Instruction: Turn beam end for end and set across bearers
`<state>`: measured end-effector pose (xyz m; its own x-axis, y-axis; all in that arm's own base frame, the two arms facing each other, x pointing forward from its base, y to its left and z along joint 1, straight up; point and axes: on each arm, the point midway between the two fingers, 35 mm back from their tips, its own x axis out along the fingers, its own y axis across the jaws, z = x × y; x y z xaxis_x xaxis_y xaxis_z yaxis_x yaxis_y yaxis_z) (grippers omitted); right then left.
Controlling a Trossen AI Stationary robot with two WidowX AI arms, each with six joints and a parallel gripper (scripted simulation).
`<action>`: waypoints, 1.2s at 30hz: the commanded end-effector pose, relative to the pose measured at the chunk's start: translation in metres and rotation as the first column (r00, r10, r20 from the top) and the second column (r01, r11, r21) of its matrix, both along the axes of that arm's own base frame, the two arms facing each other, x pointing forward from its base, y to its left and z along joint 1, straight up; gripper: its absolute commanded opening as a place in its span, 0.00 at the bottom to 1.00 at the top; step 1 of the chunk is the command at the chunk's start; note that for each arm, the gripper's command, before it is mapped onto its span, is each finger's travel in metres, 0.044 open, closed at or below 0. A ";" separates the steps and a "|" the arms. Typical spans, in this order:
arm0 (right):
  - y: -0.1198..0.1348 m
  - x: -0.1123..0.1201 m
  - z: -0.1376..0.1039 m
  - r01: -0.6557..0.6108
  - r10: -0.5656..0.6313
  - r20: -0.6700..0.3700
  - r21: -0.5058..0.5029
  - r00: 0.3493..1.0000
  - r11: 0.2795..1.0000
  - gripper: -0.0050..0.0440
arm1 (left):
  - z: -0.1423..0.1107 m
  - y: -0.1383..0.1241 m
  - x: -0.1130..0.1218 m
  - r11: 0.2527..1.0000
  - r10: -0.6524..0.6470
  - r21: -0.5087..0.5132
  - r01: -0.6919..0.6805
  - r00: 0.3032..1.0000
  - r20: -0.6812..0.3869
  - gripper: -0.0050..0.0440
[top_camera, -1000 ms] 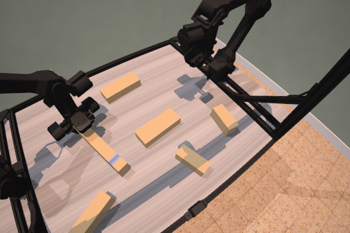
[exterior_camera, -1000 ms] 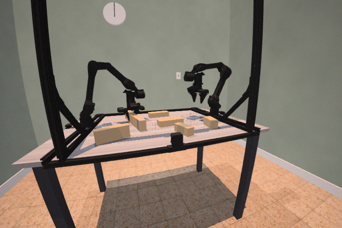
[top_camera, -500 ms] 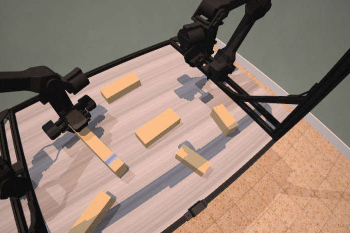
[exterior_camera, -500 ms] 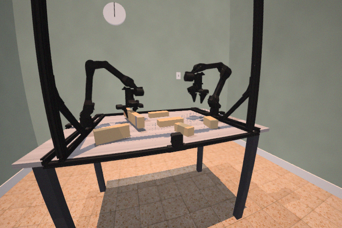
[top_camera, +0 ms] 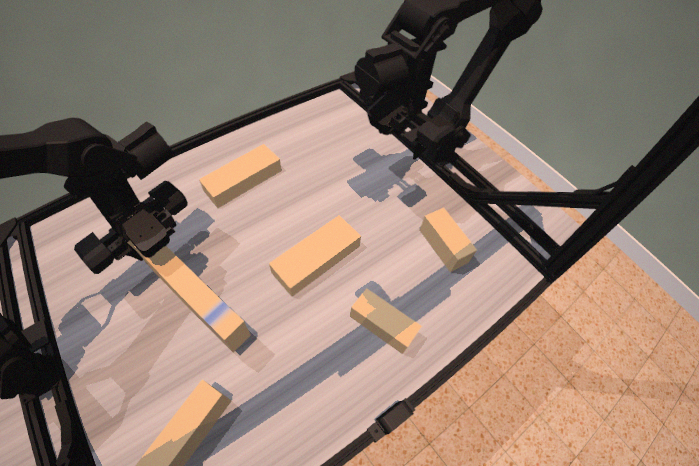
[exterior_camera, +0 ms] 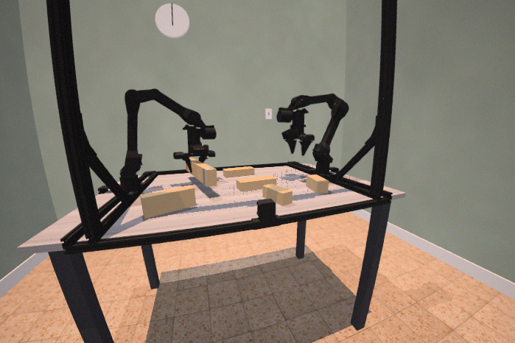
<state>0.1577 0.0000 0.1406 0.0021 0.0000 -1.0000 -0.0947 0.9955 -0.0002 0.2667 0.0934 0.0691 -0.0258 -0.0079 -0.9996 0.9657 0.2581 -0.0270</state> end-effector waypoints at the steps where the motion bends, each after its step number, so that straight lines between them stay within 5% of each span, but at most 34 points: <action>1: 0.000 0.000 0.000 -0.003 0.003 -0.002 0.000 1.000 1.000 1.00 | 0.012 0.002 0.005 1.000 -0.005 0.008 0.005 1.000 0.026 0.10; 36: 0.000 0.000 0.000 -0.003 0.003 -0.002 0.000 1.000 1.000 1.00 | 0.039 0.002 0.007 1.000 0.017 0.008 -0.017 1.000 0.026 0.10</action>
<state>0.1577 0.0000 0.1407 0.0021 0.0000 -1.0000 -0.0948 0.9955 -0.0002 0.2721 0.0952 0.1025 -0.0164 -0.0046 -0.9999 0.9649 0.2619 -0.0170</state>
